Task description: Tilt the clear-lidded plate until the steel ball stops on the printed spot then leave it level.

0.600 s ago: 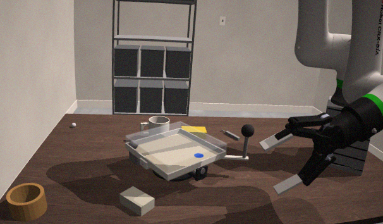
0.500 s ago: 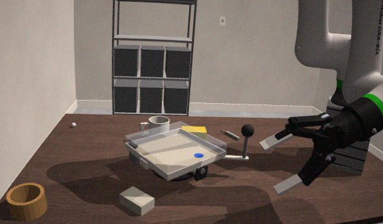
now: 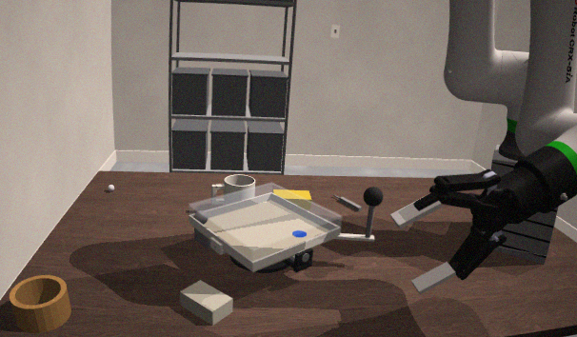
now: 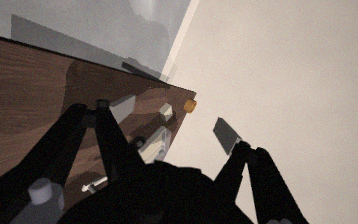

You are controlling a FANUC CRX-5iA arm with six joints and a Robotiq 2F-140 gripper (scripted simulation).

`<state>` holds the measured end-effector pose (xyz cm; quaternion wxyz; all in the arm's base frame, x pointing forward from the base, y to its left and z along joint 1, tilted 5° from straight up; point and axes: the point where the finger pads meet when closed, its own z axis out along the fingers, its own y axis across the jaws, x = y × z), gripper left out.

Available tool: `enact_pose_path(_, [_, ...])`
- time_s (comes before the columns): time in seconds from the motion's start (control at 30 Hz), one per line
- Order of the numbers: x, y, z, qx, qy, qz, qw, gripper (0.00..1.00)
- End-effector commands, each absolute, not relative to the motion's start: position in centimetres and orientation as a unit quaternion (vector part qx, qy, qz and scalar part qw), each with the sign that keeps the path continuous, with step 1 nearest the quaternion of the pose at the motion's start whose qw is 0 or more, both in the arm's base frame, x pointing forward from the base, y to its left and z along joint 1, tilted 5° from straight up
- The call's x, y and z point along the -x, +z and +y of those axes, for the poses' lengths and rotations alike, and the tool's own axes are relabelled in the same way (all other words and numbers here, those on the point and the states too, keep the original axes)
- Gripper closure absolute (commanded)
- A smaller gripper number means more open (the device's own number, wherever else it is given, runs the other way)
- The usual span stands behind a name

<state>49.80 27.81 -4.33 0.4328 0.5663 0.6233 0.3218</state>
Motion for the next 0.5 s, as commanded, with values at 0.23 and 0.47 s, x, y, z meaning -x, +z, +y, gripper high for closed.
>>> enact_pose_path(0.23, [-53.7, -1.5, 22.0, -0.590, 0.260, 0.595, 0.480, 0.00])
enact_pose_path(0.47, [-56.1, 0.9, 15.6, -0.619, 0.188, 0.569, 0.507, 0.00])
